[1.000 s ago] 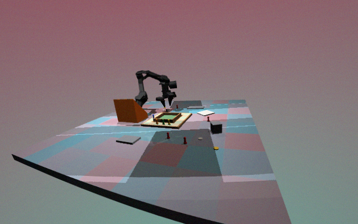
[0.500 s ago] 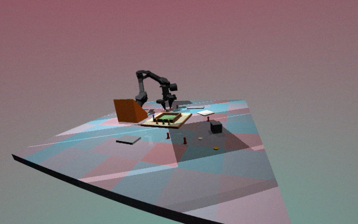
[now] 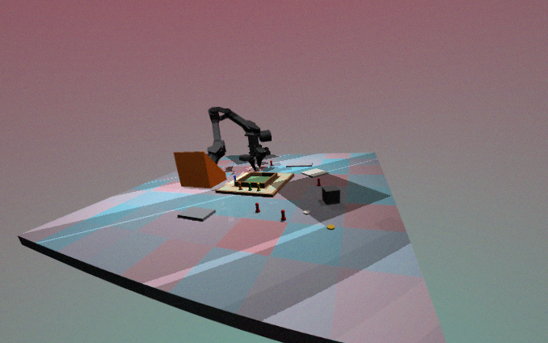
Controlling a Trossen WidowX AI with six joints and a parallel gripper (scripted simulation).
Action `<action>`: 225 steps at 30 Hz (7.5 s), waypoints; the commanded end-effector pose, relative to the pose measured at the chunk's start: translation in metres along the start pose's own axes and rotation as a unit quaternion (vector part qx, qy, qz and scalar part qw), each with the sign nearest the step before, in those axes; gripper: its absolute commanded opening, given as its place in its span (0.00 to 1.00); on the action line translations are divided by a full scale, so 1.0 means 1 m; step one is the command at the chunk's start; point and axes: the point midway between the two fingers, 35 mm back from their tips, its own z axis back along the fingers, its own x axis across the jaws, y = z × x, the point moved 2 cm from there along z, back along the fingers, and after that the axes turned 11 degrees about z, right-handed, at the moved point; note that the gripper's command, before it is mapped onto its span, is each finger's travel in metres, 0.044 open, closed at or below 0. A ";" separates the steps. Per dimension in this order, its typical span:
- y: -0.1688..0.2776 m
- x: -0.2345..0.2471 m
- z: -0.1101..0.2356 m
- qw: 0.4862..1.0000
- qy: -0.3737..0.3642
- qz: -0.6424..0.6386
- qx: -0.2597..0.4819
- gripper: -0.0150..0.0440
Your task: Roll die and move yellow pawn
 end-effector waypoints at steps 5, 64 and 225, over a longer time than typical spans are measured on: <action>-0.001 -0.001 0.000 1.000 0.002 -0.001 -0.002 0.37; -0.093 -0.062 0.111 0.968 0.008 -0.252 -0.016 0.25; -0.256 -0.255 0.064 0.885 0.013 0.466 -0.002 0.59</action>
